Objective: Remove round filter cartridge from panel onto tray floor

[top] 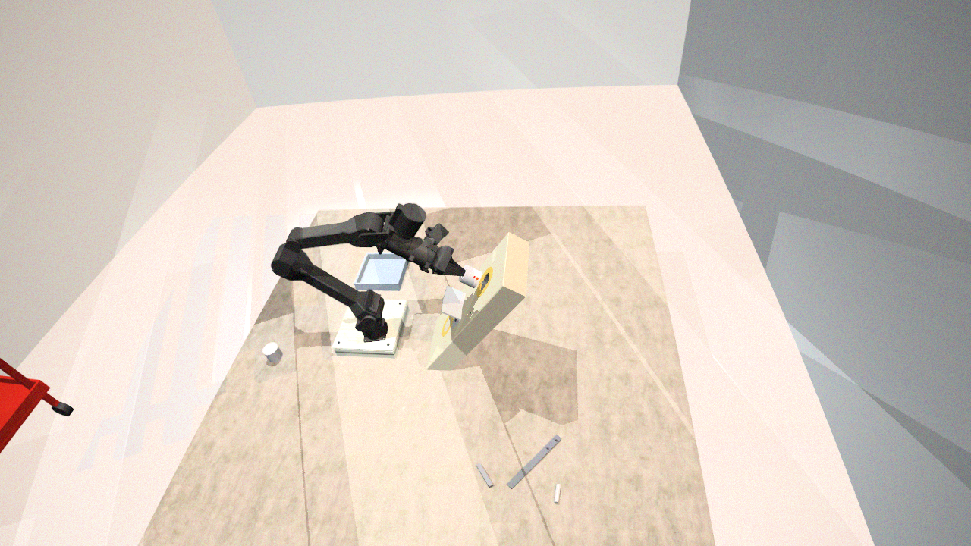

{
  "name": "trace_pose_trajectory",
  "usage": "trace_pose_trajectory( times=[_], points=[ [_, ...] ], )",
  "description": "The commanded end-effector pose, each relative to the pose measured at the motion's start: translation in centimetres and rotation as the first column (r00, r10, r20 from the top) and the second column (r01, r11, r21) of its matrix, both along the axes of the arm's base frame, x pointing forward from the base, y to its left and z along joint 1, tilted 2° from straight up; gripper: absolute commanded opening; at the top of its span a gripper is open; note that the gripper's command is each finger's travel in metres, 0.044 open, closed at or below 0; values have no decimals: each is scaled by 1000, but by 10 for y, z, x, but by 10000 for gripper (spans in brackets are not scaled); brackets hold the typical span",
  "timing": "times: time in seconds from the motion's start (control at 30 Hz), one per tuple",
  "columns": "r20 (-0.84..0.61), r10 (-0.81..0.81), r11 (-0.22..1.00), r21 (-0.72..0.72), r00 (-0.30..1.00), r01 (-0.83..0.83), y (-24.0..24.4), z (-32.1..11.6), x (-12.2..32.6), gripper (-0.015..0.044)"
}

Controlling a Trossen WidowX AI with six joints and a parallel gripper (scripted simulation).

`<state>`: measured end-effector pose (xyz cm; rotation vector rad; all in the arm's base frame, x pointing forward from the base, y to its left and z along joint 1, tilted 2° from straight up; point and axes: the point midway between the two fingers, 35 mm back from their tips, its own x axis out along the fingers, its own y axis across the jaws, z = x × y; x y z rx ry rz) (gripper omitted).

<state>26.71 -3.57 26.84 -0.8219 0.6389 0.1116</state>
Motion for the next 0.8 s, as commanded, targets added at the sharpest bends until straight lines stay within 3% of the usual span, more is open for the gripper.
trace_pose_trajectory(
  times=[0.0, 0.43, 0.77],
  points=[
    [18, -3, 1000, -1, 1000, 3, 1, 11, -8, 0],
    [18, -3, 1000, -1, 1000, 3, 1, 10, -8, 0],
    [16, -3, 1000, -1, 1000, 3, 3, -17, -23, 0]
  ],
)
